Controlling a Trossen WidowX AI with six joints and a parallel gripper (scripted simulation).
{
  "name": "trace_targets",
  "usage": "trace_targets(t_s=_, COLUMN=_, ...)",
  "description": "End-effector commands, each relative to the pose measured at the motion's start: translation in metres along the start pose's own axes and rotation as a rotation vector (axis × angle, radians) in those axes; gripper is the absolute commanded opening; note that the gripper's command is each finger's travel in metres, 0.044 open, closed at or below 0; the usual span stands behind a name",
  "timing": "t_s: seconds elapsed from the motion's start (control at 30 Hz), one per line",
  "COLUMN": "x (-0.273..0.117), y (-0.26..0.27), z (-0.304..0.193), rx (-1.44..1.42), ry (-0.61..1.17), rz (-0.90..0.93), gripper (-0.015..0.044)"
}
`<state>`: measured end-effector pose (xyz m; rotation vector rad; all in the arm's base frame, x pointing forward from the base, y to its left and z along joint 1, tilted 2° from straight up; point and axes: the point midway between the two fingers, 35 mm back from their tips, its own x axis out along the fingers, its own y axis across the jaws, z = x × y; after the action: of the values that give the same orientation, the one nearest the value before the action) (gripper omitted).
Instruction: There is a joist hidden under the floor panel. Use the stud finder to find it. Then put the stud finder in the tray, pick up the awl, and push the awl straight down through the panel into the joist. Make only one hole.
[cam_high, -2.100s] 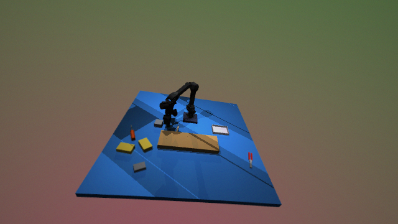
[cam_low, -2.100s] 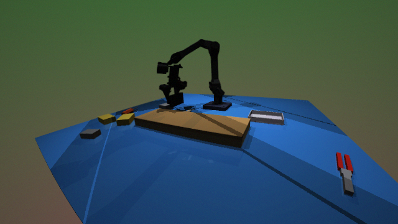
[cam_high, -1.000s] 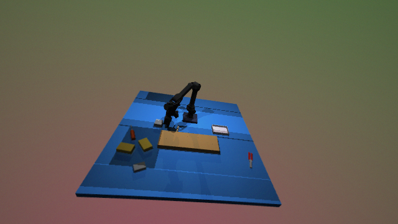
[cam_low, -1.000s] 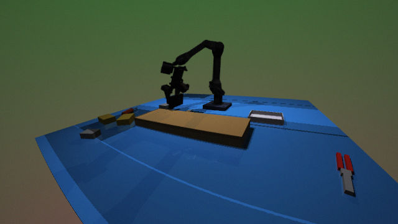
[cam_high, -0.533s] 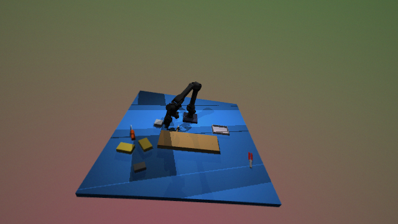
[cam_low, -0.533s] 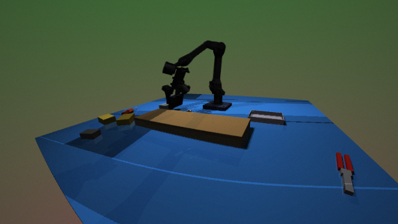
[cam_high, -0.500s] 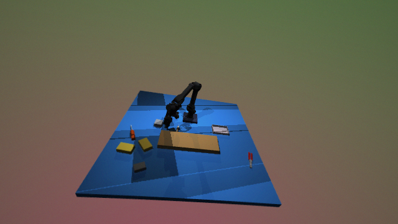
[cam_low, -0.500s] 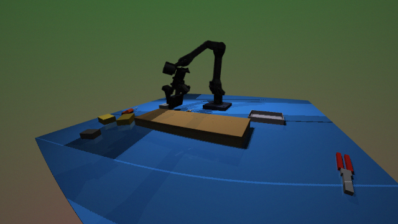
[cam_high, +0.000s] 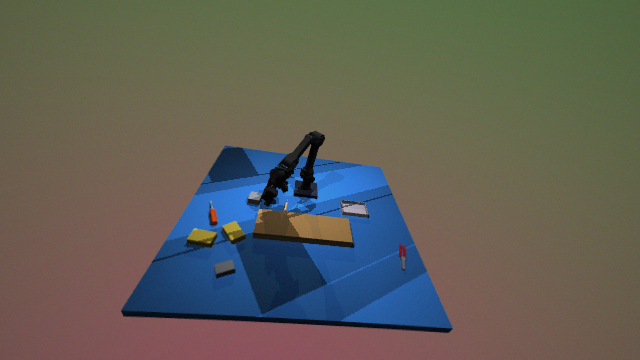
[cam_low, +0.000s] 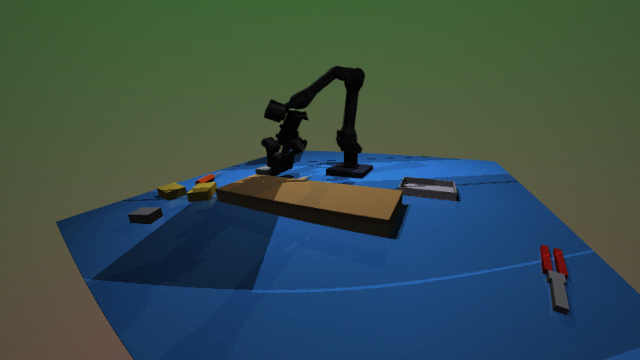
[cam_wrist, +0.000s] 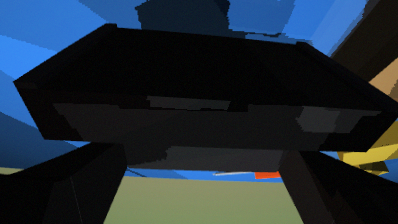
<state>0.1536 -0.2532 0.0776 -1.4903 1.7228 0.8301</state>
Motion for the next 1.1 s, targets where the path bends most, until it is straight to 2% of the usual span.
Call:
trace_targets(t_s=0.0, x=-0.0009, y=-0.0004, z=-0.0015, rx=0.010, ry=0.031, rz=-0.002, gripper=0.0000)
trace_targets(t_s=1.07, x=0.0004, y=-0.0010, z=0.0039, rx=0.011, ry=0.231, rz=-0.003, gripper=0.0000)
